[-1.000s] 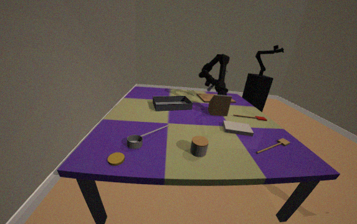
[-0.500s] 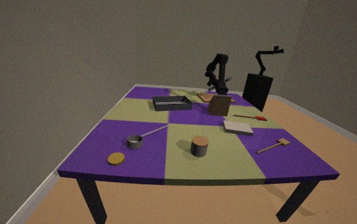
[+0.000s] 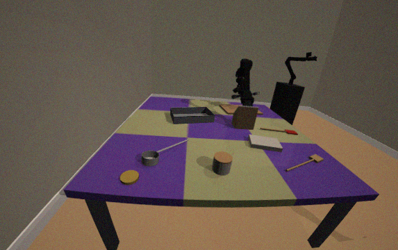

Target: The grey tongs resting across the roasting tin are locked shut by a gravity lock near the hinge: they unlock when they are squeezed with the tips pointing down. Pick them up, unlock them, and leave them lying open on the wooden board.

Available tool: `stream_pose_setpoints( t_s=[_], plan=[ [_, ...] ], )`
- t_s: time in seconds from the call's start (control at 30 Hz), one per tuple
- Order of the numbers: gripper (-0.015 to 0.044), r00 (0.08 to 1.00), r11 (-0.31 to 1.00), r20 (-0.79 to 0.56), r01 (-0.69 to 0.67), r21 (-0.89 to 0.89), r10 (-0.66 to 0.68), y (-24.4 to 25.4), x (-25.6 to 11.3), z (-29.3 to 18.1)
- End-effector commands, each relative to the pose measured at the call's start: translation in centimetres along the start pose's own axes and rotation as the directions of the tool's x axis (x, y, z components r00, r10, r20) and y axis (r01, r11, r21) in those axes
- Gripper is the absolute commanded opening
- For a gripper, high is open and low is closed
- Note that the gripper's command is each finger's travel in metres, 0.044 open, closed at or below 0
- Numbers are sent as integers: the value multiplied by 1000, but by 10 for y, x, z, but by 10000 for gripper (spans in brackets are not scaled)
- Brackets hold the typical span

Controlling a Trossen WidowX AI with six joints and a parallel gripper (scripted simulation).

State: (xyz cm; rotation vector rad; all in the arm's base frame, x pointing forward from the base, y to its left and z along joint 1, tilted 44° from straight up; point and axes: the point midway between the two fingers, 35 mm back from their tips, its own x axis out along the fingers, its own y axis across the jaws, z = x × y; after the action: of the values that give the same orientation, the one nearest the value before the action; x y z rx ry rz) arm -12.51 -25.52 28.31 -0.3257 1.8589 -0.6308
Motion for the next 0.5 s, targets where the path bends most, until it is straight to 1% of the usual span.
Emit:
stream_pose_setpoints(
  t_s=[0.0, 0.27, 0.47],
  plan=[
    [-150, 995, 998, 82, 65, -11, -64, -5, -12, -4],
    [-150, 960, 982, 220, 183, -35, -171, -15, -28, -8],
    [-150, 956, 980, 230, 195, -36, -182, -15, -30, -8]
  ],
)
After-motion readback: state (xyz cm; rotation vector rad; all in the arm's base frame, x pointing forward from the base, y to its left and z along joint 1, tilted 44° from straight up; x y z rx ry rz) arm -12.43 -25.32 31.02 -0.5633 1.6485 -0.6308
